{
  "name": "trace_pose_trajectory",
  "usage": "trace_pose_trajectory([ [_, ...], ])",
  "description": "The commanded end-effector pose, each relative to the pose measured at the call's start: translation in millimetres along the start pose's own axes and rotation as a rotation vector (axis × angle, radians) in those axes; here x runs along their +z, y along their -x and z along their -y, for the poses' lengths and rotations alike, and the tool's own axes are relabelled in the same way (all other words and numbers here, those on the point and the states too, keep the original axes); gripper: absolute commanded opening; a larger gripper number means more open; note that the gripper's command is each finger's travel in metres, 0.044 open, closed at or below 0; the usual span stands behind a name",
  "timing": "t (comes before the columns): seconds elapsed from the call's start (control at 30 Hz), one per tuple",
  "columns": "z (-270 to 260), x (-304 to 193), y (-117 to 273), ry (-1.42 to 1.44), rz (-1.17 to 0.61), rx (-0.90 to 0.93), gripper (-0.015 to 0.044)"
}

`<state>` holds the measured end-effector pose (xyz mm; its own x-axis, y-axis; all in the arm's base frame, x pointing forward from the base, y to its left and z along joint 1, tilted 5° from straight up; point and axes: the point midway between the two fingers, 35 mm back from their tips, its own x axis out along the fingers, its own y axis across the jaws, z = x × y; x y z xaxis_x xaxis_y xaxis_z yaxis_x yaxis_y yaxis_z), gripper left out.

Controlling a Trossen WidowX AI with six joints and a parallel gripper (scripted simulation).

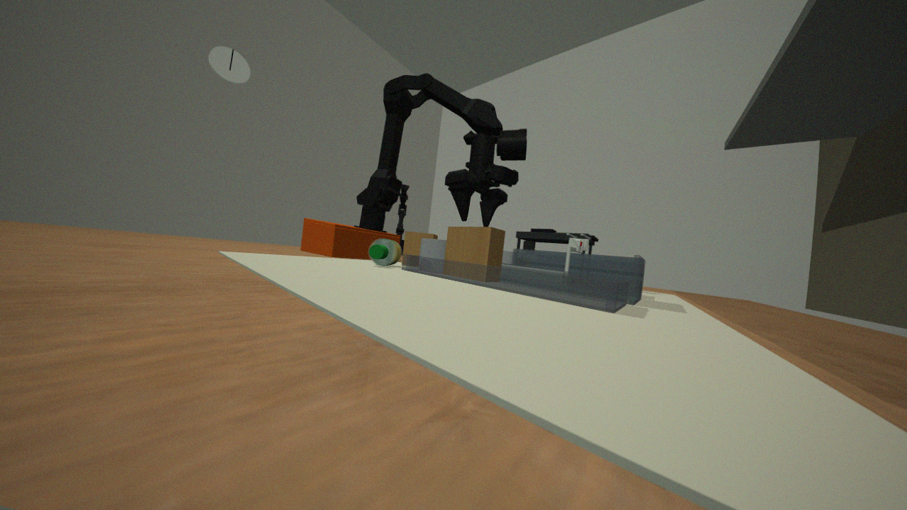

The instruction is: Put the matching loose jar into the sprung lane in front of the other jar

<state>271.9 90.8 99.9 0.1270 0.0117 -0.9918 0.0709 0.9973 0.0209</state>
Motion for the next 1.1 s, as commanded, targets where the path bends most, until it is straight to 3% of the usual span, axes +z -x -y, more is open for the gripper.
trace_pose_trajectory([
  [0.0,1,-3,-21,0.012,-0.016,-0.004,0.044],
  [1.07,3,-4,-71,0.012,-0.017,-0.004,0.044],
])
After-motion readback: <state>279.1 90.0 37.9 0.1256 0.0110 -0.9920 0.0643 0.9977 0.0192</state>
